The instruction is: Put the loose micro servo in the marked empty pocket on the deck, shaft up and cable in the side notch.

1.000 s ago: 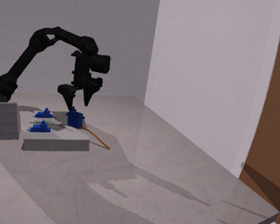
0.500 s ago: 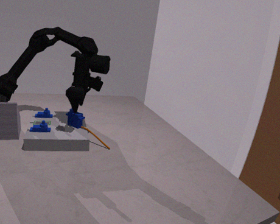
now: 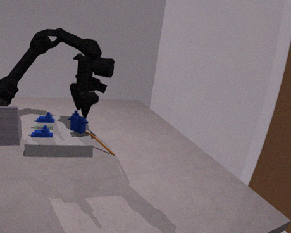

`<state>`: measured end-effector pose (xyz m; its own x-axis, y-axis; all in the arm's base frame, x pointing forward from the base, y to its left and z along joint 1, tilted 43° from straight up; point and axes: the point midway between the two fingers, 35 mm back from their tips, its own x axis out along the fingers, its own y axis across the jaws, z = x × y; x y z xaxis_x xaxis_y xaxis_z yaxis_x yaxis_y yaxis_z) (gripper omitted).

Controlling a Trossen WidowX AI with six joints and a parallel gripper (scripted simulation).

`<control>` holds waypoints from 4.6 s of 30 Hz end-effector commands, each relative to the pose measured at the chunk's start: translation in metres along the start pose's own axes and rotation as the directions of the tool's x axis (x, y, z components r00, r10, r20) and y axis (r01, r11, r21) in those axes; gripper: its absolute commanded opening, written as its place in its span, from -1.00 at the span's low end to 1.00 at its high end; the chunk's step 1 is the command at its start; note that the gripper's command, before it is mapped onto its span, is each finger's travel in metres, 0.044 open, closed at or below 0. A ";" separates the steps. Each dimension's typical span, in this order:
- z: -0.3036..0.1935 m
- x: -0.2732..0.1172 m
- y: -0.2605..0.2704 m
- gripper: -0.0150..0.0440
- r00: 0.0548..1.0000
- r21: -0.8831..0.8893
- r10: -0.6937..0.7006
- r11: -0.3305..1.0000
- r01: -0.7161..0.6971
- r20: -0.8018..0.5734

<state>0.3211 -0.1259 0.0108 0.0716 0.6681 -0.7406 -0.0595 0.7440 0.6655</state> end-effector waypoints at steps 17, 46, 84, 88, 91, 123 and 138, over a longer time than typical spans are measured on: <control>0.001 0.003 0.001 1.00 1.000 -0.627 -0.002 0.779 0.006 0.007; 0.001 0.007 0.001 1.00 1.000 -0.993 -0.008 -0.115 0.010 0.011; 0.001 0.029 0.001 0.73 1.000 -0.834 -0.010 -0.552 0.005 0.013; 0.001 0.029 0.001 0.38 1.000 -0.834 -0.010 -0.552 0.005 0.013; 0.001 0.029 0.001 0.11 1.000 -0.834 -0.010 -0.552 0.005 0.013; -0.032 0.000 0.006 -0.49 1.000 -0.835 -0.011 -0.551 0.003 0.010; -0.048 0.000 0.035 -0.49 1.000 -0.835 -0.009 -0.550 0.003 0.009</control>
<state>0.2684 -0.1087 0.0182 0.0723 0.6599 -0.7479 -0.8000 -0.4094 -0.4386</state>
